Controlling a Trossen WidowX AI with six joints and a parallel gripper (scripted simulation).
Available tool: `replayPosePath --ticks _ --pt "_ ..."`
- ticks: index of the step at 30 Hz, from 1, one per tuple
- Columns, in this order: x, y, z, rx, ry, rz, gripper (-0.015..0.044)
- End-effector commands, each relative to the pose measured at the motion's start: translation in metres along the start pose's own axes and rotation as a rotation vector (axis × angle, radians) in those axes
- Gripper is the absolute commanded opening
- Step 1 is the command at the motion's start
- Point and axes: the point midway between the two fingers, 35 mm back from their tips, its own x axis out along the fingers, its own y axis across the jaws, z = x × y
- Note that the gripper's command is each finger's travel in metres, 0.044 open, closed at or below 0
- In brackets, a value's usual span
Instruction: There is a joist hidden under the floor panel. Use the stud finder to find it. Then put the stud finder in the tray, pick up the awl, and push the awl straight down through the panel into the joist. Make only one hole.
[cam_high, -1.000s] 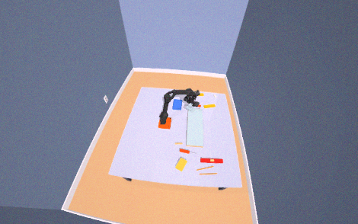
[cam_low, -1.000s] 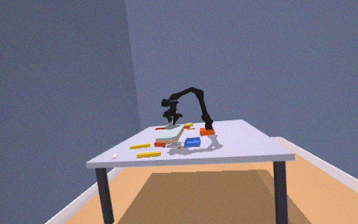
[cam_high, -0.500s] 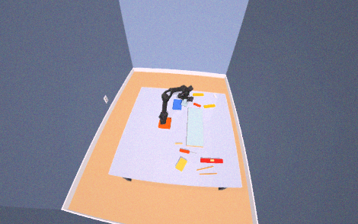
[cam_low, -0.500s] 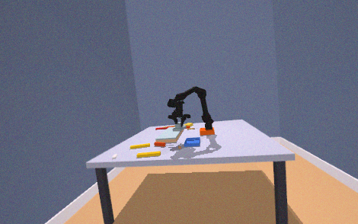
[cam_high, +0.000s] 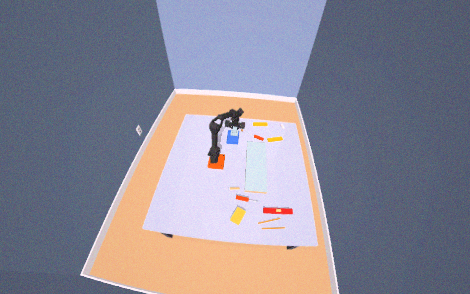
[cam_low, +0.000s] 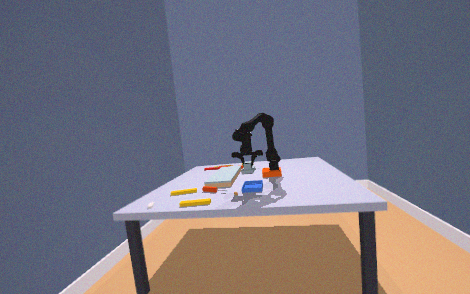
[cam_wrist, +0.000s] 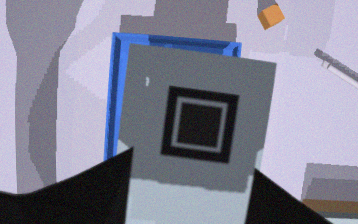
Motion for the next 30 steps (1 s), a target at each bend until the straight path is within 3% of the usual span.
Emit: replayPosePath --ticks 1,30 --pt "-0.001 0.017 0.006 -0.041 -0.014 0.013 0.0" --pt "0.042 0.016 -0.002 -0.042 -0.014 0.014 0.0"
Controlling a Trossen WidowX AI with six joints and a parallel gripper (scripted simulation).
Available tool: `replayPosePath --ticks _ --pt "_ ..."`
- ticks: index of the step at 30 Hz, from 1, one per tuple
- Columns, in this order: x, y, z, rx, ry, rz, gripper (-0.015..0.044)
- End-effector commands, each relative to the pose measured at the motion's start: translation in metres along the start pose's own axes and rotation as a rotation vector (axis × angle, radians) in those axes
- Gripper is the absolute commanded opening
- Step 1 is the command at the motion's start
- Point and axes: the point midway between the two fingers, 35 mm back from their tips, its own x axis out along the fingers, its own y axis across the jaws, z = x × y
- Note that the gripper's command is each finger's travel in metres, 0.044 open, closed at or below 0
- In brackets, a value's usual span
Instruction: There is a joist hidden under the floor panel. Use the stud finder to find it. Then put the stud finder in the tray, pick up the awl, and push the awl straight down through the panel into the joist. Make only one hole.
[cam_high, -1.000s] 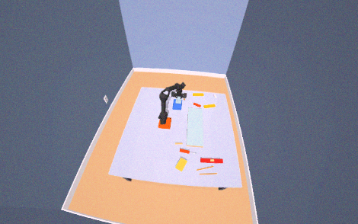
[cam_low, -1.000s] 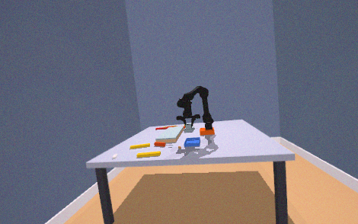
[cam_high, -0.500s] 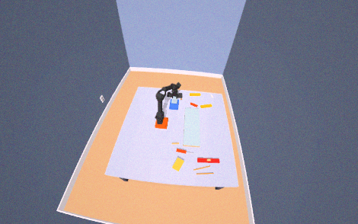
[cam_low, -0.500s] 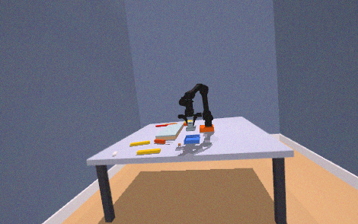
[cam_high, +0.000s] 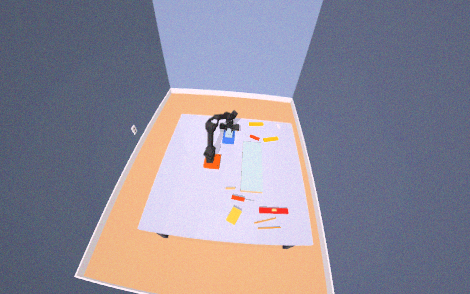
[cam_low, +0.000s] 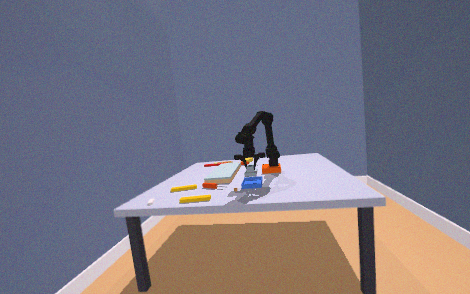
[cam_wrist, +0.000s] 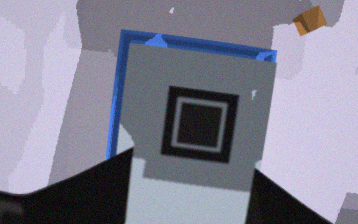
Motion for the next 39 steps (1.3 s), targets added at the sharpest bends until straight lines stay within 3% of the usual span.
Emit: replayPosePath --ticks 1,38,39 --pt "0.006 0.0 -0.001 0.002 -0.007 0.0 0.0" --pt "0.058 0.002 -0.018 0.002 -0.007 0.001 0.0" --pt "0.056 0.002 -0.019 0.0 0.001 0.003 0.0026"
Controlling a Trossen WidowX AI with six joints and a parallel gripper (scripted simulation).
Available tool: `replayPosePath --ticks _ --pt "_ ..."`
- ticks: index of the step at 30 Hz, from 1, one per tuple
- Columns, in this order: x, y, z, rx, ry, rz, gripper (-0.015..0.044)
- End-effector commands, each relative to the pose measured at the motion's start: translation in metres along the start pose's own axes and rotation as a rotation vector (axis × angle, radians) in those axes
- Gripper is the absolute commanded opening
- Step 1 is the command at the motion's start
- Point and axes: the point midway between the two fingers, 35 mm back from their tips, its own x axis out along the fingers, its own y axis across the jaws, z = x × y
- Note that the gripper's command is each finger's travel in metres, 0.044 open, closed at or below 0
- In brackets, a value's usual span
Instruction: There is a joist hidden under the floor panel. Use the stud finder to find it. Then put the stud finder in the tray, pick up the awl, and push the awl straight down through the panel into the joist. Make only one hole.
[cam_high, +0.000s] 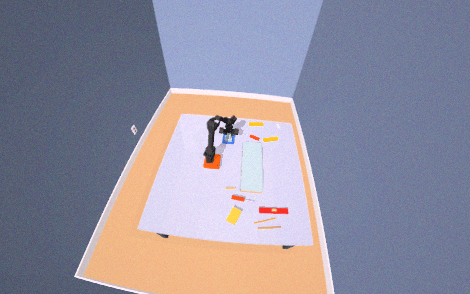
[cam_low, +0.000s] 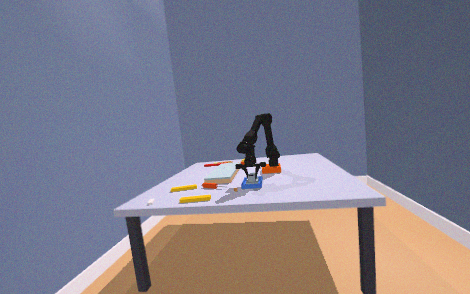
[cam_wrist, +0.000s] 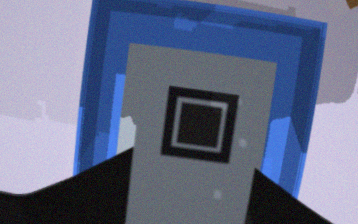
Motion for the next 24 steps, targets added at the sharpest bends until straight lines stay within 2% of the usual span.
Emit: replayPosePath --ticks 1,11,16,21,23,24 --pt "0.0 0.0 0.0 0.0 0.001 0.0 0.0053" --pt "0.0 0.0 0.0 0.0 0.001 0.0 0.0315" --pt "-0.033 -0.002 0.013 0.0 0.0 0.0 0.044" --pt "-0.09 0.0 0.026 0.0 0.0 0.0 0.044" --pt "-0.092 0.0 0.026 0.0 0.0 0.0 0.044" --pt "-0.076 -0.003 0.024 0.005 -0.005 -0.007 0.044"
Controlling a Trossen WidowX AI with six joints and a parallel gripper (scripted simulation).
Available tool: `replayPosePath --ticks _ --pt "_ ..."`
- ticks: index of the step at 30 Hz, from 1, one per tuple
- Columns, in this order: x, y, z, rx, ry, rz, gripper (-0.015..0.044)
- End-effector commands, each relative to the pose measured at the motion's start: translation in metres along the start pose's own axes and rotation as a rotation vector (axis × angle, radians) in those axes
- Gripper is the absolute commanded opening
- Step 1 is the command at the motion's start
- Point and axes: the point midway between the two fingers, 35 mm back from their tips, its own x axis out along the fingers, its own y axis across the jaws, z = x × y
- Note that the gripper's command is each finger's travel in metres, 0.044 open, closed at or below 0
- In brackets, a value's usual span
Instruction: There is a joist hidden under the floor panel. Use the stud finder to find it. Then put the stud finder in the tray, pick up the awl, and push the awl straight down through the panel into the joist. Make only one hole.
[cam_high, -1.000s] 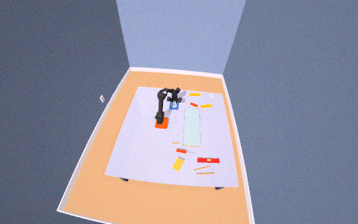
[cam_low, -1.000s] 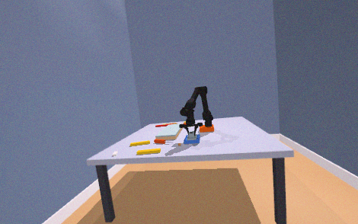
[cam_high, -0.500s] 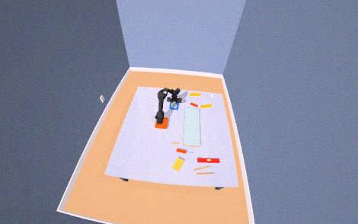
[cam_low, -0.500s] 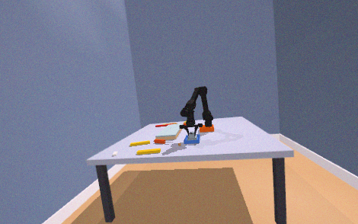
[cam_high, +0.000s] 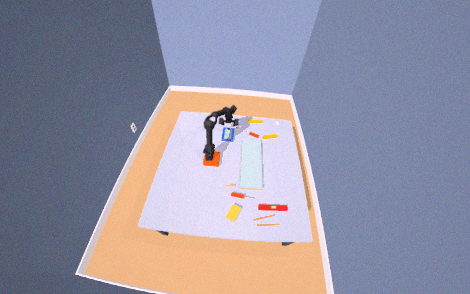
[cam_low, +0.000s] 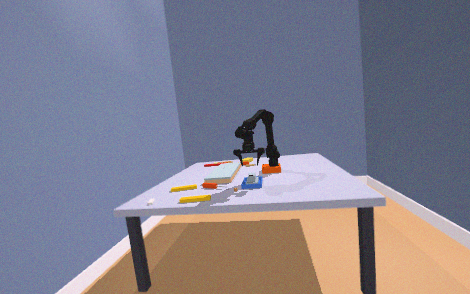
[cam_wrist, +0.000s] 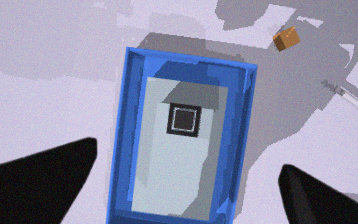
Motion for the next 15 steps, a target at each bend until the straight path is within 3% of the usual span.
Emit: replayPosePath --ticks 1,10,15 --pt "0.005 -0.005 -0.006 0.016 0.017 -0.001 0.044" --pt "-0.011 -0.097 -0.077 0.269 0.079 -0.128 0.044" --pt "-0.027 -0.156 -0.146 0.456 0.132 -0.206 0.044"
